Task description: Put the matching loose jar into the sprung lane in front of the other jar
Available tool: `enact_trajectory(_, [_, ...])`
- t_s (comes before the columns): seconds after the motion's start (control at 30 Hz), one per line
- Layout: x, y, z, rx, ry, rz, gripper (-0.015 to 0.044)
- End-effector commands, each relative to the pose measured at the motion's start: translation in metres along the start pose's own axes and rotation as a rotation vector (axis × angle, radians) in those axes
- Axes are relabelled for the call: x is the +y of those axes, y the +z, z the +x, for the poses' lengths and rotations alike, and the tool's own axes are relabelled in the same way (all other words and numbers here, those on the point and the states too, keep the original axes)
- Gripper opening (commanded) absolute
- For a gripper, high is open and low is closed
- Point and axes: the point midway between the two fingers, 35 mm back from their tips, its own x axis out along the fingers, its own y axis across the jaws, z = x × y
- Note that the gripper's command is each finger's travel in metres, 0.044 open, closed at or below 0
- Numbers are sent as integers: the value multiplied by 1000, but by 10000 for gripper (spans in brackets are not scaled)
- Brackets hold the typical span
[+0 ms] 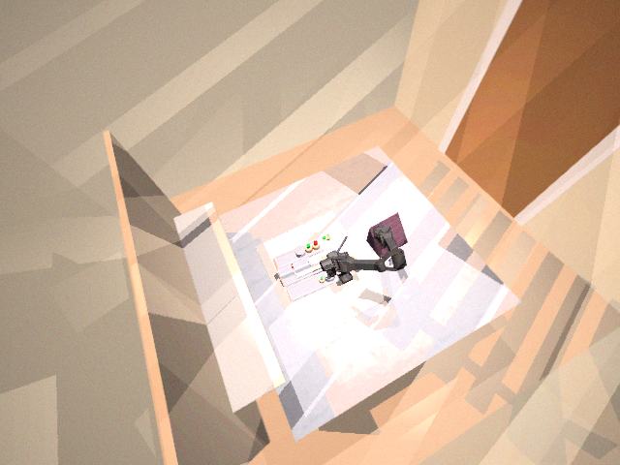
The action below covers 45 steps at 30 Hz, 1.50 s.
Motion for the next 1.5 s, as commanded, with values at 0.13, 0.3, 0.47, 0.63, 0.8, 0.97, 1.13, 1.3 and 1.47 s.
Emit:
enact_trajectory(0.13, [0, -1, 1, 1, 4, 5, 144])
enact_trajectory(0.3, [-3, -8, -1, 8, -33, 21, 32])
enact_trajectory(0.47, [-5, -6, -26, 10, -39, 22, 0])
enact_trajectory(0.63, [-11, -1, -46, -20, -55, 58, 0])
enact_trajectory(0.8, [-13, 1, -62, -33, -57, 70, 0])
enact_trajectory(0.97, [-8, -2, -80, -15, -35, 42, 0])
enact_trajectory(1.13, [-1, -6, -102, 1, -2, 7, 0])
enact_trajectory(1.3, [-10, -5, -97, 2, -1, 13, 0])
enact_trajectory(1.47, [-41, -3, -77, 1, -2, 38, 0])
